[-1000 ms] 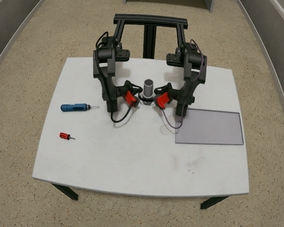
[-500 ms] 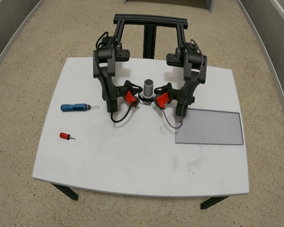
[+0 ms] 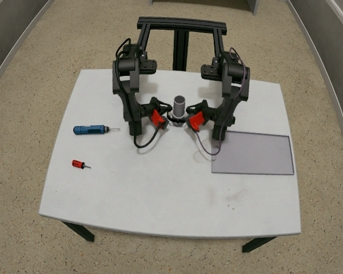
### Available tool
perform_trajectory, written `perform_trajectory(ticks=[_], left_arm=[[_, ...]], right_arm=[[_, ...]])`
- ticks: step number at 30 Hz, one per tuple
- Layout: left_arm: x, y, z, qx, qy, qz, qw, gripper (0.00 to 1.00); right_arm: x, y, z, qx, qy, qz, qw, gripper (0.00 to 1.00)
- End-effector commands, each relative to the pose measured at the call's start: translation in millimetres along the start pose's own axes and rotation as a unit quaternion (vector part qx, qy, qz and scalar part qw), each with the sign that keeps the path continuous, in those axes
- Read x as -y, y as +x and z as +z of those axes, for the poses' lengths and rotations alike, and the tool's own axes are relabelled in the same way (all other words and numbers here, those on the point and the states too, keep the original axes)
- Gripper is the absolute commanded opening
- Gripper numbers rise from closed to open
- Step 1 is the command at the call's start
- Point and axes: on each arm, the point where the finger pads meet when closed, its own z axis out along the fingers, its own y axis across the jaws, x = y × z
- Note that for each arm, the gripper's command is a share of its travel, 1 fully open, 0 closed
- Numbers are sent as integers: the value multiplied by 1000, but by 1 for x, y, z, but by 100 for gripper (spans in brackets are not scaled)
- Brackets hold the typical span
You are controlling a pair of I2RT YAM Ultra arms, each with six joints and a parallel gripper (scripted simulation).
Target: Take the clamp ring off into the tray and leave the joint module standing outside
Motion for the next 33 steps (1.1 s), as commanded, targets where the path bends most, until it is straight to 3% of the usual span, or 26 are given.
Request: perform_trajectory(ticks=[1, 33], left_arm=[[1, -12, -5, 12, 0, 6, 1000, 6], [0, -13, -6, 21, -4, 9, 1000, 6]], right_arm=[[-2, -15, -7, 16, 1, -20, 1000, 6], [-4, -10, -5, 19, 1, -11, 1000, 6]])
